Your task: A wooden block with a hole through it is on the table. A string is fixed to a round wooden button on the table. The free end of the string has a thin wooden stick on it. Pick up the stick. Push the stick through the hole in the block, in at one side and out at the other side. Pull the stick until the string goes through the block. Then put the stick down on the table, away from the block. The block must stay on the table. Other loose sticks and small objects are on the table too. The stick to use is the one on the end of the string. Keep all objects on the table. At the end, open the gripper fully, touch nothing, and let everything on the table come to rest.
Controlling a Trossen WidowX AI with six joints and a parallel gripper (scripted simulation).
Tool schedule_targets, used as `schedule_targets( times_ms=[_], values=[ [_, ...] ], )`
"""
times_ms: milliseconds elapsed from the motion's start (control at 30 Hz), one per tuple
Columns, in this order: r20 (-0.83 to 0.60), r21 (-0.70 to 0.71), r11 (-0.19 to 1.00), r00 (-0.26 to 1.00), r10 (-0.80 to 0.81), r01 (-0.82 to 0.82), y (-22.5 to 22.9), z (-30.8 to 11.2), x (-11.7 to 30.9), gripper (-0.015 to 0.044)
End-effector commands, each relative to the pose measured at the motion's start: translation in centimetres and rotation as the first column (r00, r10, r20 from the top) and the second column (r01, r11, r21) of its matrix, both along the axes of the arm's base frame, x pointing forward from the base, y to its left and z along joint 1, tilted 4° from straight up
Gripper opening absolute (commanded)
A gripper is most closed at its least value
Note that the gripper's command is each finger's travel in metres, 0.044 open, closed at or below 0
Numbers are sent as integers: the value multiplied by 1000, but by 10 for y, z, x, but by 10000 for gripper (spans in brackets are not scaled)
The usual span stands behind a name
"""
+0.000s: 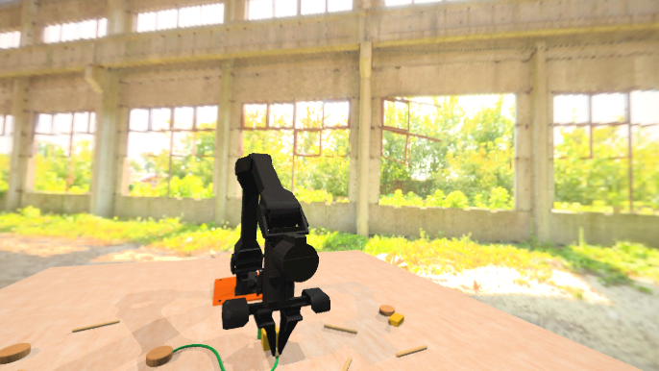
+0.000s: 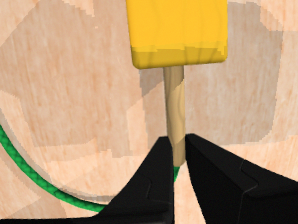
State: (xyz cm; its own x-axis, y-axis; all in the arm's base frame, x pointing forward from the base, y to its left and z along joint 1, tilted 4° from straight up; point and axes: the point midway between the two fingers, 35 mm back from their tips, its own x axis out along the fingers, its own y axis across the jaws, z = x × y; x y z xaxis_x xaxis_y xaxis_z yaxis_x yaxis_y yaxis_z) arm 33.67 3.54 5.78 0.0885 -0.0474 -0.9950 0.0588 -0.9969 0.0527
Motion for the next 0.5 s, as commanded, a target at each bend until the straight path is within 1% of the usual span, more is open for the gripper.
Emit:
schedule_targets(
  times_ms=[0,467],
  values=[
    [1,0,1000,1000,2,-2,0,0,-5,0],
    [0,0,1000,1000,2,-2,-1,-2,-24,0]
  ],
)
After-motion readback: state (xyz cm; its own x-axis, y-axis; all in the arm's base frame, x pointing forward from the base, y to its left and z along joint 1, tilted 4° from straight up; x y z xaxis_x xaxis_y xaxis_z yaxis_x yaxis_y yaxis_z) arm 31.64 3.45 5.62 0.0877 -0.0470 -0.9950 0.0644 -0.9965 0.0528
